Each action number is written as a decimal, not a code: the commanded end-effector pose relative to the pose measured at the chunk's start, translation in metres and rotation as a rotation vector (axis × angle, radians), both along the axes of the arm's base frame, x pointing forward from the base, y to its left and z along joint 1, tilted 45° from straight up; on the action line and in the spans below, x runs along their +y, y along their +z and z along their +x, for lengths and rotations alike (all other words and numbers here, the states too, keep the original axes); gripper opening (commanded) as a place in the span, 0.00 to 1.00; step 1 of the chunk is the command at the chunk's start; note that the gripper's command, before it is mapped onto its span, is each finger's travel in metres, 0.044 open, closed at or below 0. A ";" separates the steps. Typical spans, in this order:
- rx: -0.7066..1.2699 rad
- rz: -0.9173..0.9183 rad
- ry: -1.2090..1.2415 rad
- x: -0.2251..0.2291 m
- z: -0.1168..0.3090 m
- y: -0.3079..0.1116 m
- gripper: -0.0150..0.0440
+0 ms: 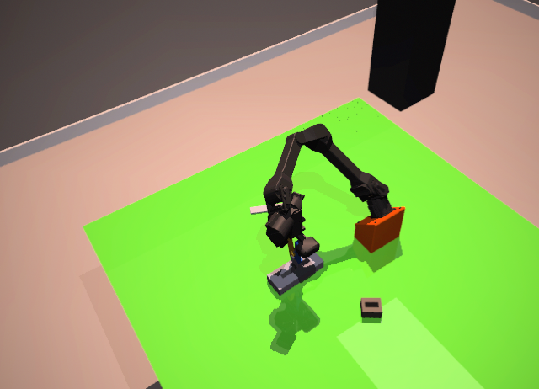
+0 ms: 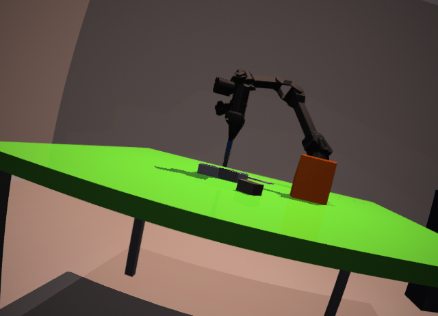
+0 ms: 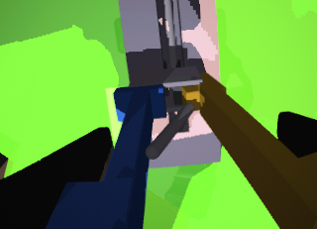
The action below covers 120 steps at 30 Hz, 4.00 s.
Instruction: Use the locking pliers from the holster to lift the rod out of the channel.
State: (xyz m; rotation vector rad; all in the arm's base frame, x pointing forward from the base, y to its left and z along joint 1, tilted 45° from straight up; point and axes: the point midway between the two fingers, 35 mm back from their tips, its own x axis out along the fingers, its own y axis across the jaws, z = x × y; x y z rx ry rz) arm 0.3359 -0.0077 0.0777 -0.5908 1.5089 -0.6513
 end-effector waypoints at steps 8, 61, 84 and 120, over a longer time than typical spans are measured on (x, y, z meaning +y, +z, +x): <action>-0.007 -0.002 0.003 -0.007 0.001 -0.005 0.80; -0.008 -0.003 0.003 -0.025 0.000 -0.026 0.74; -0.008 -0.003 0.003 -0.023 0.000 -0.028 0.69; -0.008 -0.003 0.003 -0.021 0.000 -0.030 0.64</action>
